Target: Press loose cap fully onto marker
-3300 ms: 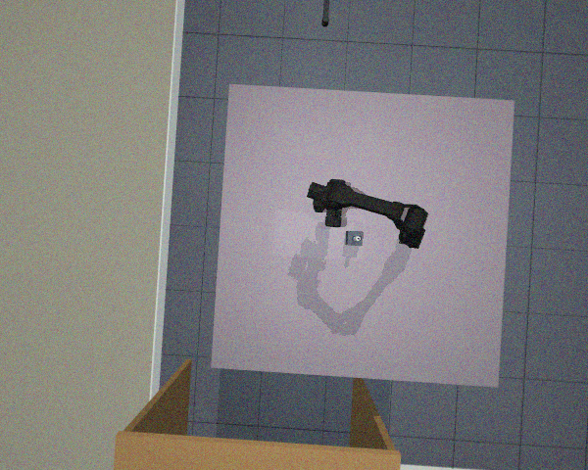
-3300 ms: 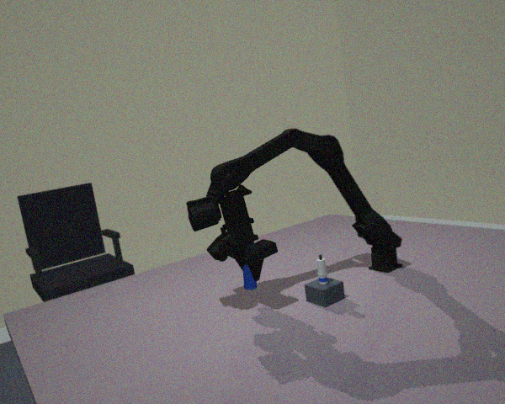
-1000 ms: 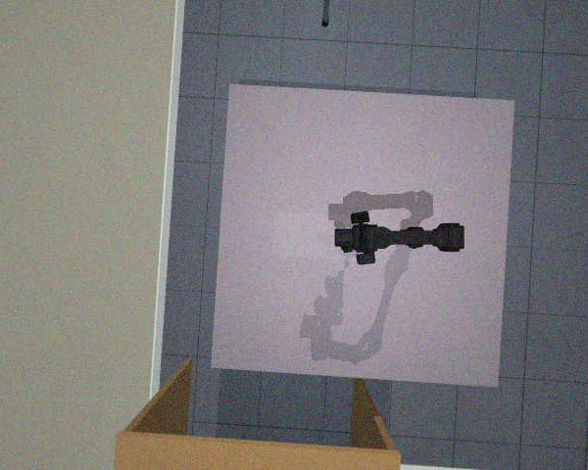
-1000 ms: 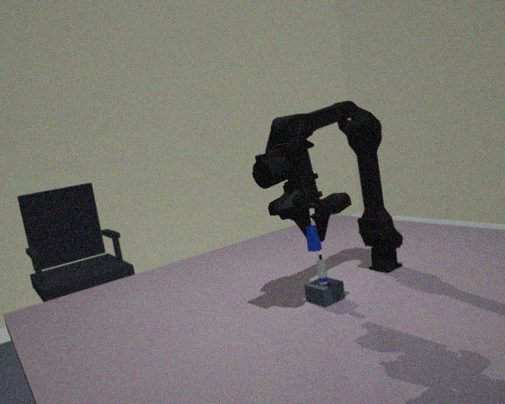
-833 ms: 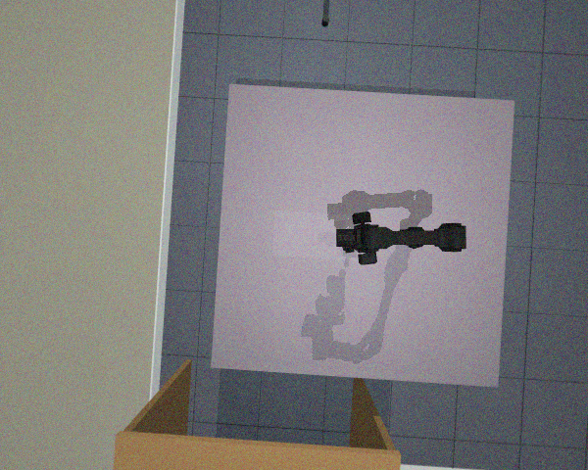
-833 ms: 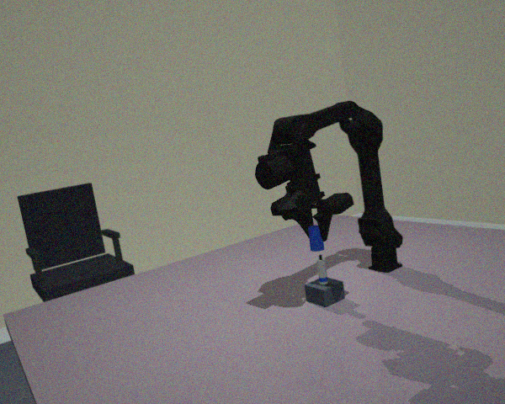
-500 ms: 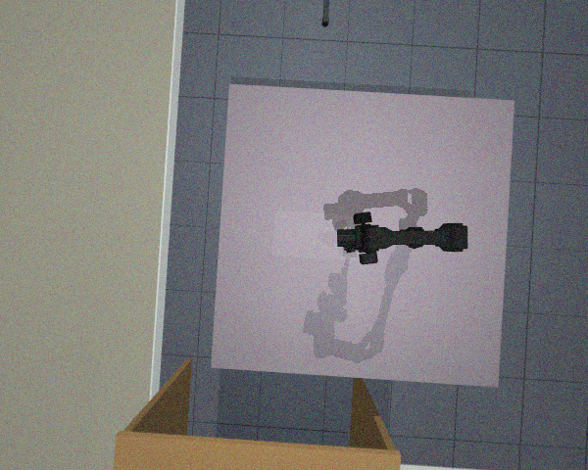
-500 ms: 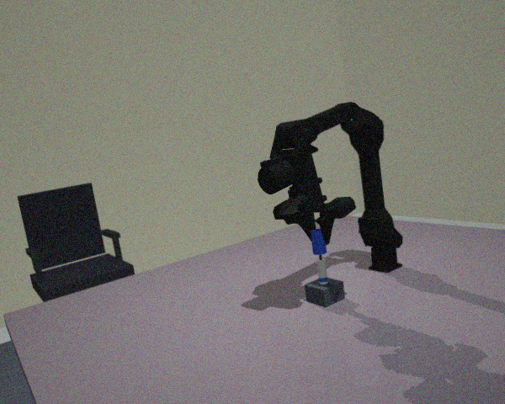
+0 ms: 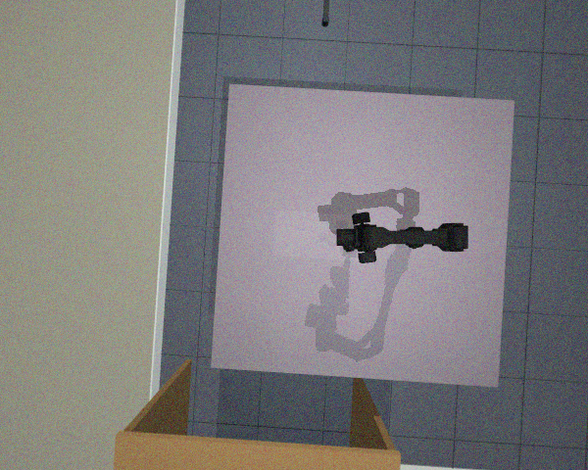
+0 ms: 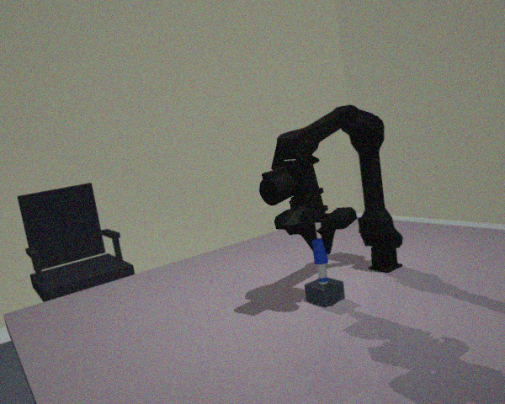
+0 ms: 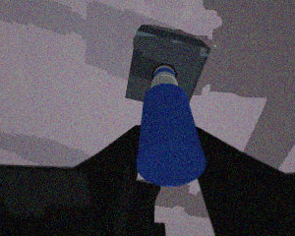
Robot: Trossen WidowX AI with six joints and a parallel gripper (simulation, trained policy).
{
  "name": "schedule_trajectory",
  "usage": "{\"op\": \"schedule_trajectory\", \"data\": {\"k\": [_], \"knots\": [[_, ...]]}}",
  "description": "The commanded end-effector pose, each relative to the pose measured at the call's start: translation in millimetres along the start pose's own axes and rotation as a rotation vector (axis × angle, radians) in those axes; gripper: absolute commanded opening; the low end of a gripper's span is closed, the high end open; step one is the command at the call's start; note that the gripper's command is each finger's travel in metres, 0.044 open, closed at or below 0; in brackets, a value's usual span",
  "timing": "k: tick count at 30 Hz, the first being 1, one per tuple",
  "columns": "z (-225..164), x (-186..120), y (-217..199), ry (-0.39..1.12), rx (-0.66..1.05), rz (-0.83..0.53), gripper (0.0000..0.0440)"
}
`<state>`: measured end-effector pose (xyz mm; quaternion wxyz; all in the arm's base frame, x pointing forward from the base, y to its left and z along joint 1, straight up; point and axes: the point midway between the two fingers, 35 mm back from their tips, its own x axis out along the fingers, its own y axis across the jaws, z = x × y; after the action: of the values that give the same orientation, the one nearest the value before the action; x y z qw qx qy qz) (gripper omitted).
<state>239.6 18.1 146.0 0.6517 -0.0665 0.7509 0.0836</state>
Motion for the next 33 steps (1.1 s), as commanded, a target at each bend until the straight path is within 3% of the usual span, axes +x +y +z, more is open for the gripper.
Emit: {"op": "schedule_trajectory", "data": {"k": [1,12,16,27,29,33], "knots": [[-3.1,14.9,1.4,0.028,-0.014,0.019,0.0],[-2.0,40.8,0.8,0.038,-0.057,0.025,0.0003],[-2.6,46.5,-0.2,0.047,-0.063,0.02,0.0108],[-7.6,48.7,1.3,0.064,-0.067,0.029,0.0166],[-11.5,48.2,2.5,0.07,-0.072,0.035,0.0192],[-16.3,45.9,4.2,0.067,-0.078,0.043,0.029]]}}
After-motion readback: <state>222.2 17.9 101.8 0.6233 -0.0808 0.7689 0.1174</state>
